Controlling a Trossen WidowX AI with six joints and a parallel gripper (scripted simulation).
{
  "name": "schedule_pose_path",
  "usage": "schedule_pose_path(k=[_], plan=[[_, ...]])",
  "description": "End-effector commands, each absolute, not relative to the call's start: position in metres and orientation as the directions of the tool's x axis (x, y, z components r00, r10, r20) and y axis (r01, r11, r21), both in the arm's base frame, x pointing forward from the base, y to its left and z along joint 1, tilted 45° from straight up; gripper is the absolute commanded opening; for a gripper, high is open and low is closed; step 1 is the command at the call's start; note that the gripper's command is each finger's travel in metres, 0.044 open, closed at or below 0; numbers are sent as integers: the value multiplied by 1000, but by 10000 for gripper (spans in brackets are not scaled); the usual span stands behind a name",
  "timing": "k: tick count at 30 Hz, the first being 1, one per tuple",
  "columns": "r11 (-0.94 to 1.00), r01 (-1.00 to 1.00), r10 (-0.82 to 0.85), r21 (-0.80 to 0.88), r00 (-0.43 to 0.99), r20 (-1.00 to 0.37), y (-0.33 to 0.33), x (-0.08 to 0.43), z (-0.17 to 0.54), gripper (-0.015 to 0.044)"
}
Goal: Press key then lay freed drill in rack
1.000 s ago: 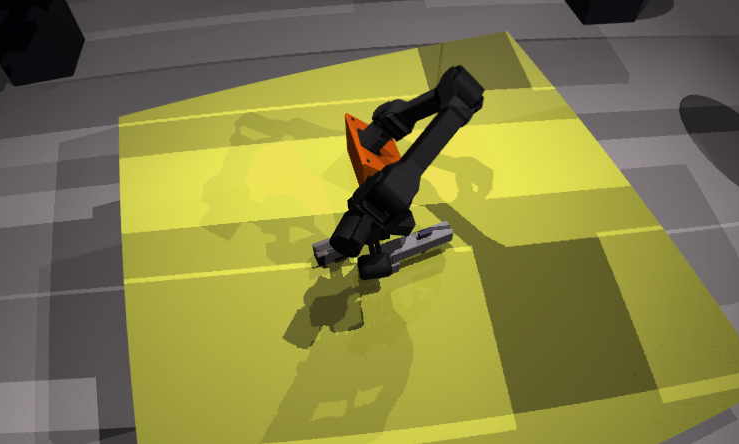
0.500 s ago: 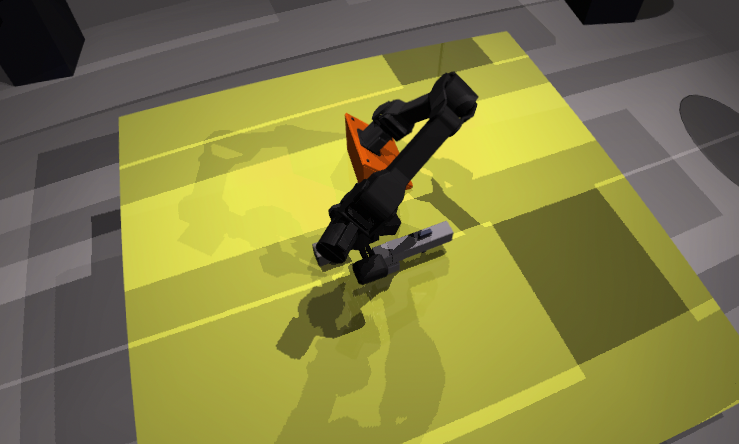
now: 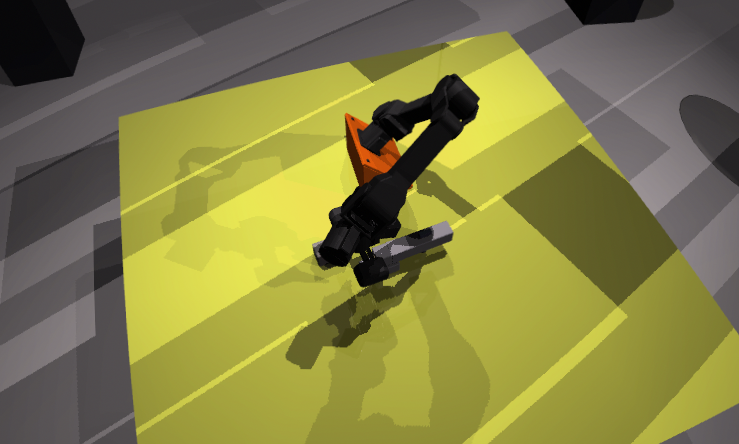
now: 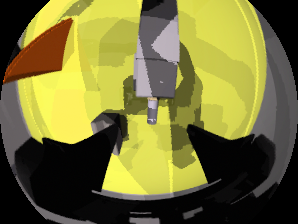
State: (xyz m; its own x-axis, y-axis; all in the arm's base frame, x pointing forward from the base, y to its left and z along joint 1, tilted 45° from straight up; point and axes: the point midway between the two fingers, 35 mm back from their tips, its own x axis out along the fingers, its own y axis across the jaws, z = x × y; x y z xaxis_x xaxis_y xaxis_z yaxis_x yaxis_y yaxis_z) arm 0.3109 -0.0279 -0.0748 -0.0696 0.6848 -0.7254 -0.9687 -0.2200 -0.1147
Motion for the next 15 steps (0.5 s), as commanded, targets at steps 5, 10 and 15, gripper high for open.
schedule_pose_path(k=[5, 10, 15], plan=[[-217, -970, 690, -107, -74, -720, -14, 307, -83, 440], [-217, -970, 691, -107, -75, -719, -6, 306, -87, 440], [-217, -970, 692, -108, -75, -718, 1, 304, -91, 440]])
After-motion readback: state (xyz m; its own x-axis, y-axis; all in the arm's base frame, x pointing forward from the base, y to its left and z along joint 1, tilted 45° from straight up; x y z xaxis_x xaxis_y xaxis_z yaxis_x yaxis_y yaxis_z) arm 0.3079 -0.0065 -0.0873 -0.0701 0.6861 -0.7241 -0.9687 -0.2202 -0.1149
